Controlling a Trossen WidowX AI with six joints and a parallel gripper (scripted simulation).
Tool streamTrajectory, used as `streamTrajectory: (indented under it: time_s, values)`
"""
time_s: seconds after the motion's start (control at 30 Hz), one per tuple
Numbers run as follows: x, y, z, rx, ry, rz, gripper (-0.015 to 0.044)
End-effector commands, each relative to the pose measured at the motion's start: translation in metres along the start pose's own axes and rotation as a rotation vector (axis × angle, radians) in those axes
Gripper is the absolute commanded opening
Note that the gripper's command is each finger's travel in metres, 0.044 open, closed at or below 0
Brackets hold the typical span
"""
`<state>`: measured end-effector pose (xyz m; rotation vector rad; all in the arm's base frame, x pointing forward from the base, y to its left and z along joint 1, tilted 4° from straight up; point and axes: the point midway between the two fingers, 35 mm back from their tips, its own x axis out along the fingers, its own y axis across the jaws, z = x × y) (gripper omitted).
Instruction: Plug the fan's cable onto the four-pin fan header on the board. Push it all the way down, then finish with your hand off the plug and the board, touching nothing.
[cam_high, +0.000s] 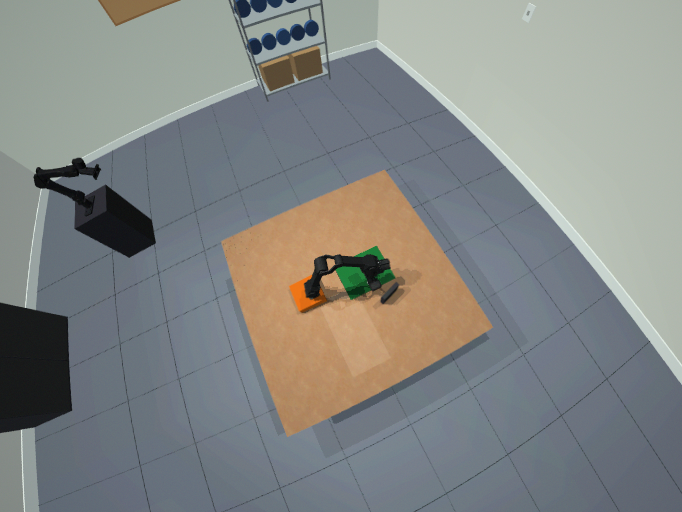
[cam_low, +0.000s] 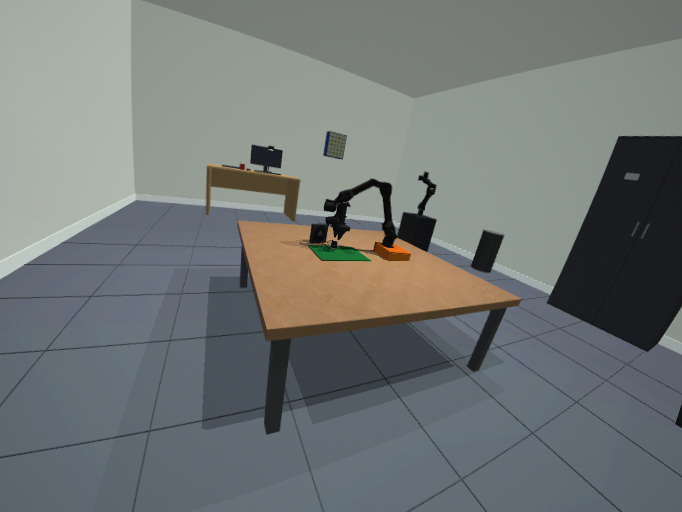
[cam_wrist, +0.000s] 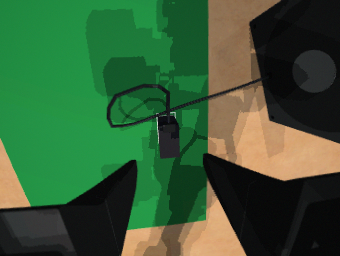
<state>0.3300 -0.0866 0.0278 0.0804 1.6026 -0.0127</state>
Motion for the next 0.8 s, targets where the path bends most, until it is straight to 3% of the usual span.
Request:
streamTrajectory:
  time_s: [0.0,0.1,0.43,0.77]
  values:
    - [-0.011,-0.001,0.001,-0.004,-0.003,-0.008,0.0260]
    - [-0.013,-0.002,-0.007,-0.004,-0.003,-0.008,0.0260]
    - [-0.010,-0.003,-0.118,-0.003,0.005,-0.008,0.0260]
    - [-0.010,-0.003,-0.120,-0.003,0.005,-0.008,0.0260]
